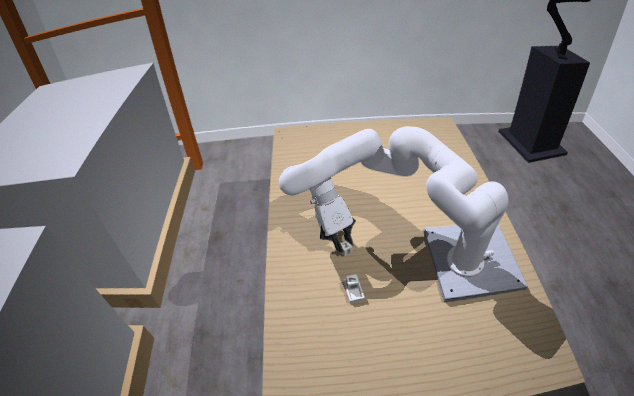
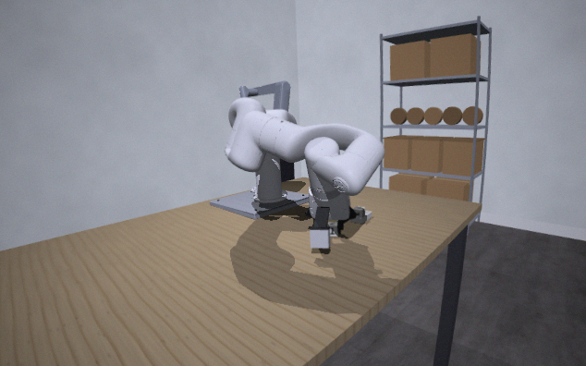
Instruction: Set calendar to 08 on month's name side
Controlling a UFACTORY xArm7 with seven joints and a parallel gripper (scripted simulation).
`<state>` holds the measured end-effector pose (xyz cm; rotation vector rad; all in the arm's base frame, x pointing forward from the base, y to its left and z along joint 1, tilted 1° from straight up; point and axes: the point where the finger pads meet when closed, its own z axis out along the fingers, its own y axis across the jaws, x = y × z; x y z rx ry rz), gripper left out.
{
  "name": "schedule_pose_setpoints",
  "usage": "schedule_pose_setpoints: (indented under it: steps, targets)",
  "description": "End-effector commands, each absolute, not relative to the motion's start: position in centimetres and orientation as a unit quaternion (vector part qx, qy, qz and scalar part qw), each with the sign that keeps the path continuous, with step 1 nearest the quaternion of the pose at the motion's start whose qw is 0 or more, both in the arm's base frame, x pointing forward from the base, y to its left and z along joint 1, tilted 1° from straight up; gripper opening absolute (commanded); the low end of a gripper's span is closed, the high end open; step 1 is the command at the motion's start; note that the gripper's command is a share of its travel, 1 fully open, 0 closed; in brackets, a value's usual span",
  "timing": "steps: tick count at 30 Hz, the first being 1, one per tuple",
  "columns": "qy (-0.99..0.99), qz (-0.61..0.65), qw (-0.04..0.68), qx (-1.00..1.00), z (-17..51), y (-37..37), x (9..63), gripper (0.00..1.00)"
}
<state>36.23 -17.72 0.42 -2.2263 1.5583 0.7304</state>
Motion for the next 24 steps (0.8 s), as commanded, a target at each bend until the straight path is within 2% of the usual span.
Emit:
schedule_pose_setpoints:
  steps: [1,16,24]
  targets:
    - [0.546,0.255,0.163,-0.781,0.6,-17.8,36.3,0.29]
    - [0.546,0.255,0.163,-0.781,1.4,-17.7,36.3,0.29]
    - [0.546,0.255,0.163,-0.781,4.4,-17.7,36.4,0.29]
